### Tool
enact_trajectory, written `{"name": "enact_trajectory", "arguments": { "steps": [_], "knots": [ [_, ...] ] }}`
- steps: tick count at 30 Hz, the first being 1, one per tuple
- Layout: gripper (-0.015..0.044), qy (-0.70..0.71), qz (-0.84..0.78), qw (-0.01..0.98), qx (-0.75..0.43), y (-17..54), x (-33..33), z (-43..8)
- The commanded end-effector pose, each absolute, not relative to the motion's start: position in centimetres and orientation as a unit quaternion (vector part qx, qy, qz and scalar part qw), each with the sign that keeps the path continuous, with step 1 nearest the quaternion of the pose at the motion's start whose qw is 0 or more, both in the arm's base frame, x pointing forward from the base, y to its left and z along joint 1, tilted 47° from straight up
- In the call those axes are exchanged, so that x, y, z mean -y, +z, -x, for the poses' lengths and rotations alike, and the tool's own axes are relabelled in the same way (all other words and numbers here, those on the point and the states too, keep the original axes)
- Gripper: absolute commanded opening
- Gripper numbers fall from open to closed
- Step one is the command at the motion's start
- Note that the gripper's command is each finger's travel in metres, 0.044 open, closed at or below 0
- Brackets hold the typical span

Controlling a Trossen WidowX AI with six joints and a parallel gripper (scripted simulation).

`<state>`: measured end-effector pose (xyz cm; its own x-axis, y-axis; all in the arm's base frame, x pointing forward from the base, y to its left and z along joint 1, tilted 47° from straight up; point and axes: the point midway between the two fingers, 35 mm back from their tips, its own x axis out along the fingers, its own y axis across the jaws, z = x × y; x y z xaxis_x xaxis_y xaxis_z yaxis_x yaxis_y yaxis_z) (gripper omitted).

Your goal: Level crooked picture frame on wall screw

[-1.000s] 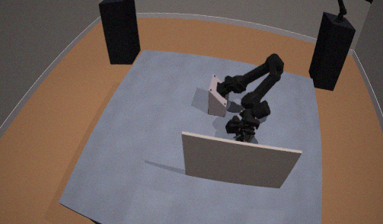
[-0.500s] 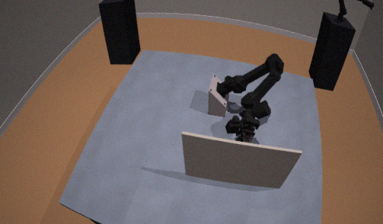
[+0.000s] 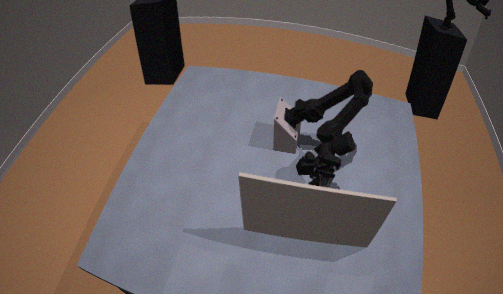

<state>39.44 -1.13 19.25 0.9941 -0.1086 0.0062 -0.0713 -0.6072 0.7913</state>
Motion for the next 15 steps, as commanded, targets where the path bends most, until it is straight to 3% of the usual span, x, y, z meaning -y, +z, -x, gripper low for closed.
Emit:
{"name": "enact_trajectory", "arguments": {
  "steps": [1,15],
  "knots": [
    [0.0,-0.02,-0.897,0.439,0.053,19.54,1.33,-39.39],
    [0.0,-0.02,-0.897,0.439,0.053,19.91,1.6,-39.36]
  ]
}}
